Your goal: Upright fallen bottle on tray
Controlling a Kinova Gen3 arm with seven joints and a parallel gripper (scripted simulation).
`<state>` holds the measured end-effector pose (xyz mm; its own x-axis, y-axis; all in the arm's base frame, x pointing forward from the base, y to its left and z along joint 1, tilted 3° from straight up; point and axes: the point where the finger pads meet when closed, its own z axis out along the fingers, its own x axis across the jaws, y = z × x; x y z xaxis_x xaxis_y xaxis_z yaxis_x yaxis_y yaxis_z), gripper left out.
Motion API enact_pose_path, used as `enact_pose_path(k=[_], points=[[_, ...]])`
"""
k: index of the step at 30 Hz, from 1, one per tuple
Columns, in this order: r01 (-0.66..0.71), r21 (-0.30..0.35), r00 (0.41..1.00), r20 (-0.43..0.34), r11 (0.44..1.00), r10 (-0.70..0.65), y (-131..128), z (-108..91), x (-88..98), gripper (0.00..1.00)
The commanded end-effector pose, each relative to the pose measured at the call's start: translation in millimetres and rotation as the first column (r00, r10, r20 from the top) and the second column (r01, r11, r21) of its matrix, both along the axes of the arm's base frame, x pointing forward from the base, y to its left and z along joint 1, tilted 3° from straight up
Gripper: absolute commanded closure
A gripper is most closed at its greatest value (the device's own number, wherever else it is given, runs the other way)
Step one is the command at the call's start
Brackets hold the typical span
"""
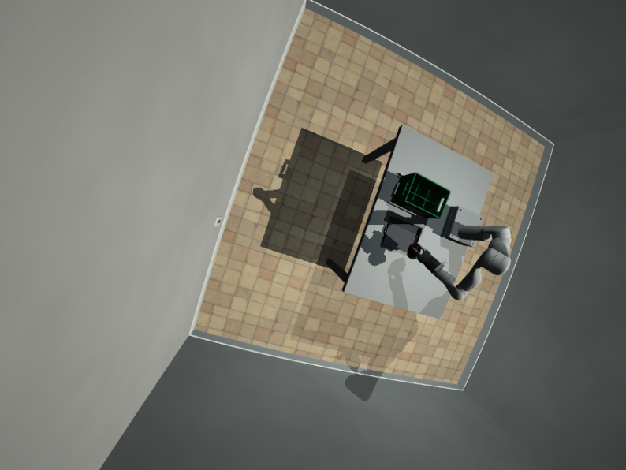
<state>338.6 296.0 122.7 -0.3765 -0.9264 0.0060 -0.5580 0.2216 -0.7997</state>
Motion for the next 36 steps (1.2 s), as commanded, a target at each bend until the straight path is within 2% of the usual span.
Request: enact_pose_path(k=[1, 24, 36], points=[[0.000, 0.001, 1.000, 0.001, 1.000, 0.000, 0.3, 0.9, 0.2, 1.00], [0.000, 0.000, 1.000, 0.003, 1.000, 0.000, 0.3, 0.8, 0.2, 1.00], [0.003, -0.016, 0.999, 0.038, 1.000, -0.003, -0.3, -0.1, 0.3, 1.00]])
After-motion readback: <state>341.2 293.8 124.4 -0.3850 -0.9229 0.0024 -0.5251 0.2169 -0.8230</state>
